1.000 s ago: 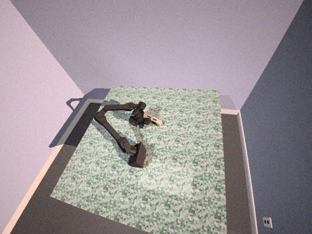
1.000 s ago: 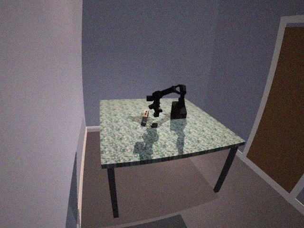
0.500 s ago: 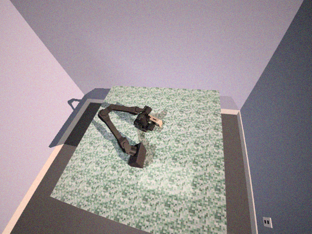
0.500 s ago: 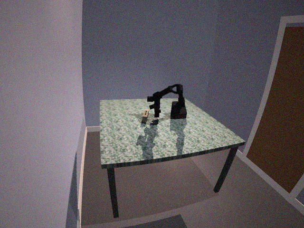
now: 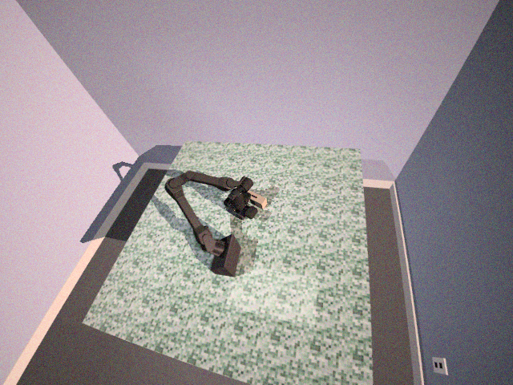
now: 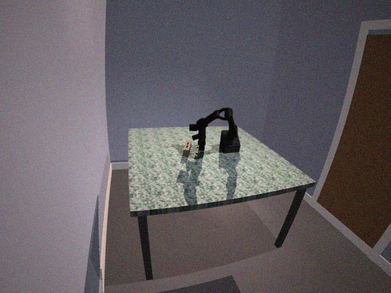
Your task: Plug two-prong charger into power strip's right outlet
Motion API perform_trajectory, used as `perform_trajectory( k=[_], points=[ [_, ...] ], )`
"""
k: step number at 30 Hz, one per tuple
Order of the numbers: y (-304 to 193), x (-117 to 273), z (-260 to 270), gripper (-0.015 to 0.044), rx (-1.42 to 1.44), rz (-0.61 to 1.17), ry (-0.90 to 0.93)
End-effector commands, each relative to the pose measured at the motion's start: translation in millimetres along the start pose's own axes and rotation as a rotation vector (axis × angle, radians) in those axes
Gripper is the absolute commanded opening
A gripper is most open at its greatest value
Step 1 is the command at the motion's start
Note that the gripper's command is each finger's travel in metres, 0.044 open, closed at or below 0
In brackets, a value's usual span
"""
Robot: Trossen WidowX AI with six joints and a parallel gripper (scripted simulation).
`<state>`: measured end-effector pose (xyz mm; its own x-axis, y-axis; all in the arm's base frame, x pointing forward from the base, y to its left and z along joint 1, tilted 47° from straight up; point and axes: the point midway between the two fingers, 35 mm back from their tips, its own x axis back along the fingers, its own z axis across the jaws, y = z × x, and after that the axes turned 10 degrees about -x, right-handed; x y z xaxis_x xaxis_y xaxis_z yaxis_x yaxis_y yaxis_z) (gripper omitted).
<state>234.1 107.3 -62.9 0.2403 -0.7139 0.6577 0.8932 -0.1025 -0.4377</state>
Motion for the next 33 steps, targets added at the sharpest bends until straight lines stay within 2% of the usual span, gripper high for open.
perform_trajectory(
  k=[1,33],
  points=[
    [5,0,0,0.0,-0.009,-0.002,-0.003],
    [40,3,4,0.0,-0.015,-0.003,-0.003]
  ],
)
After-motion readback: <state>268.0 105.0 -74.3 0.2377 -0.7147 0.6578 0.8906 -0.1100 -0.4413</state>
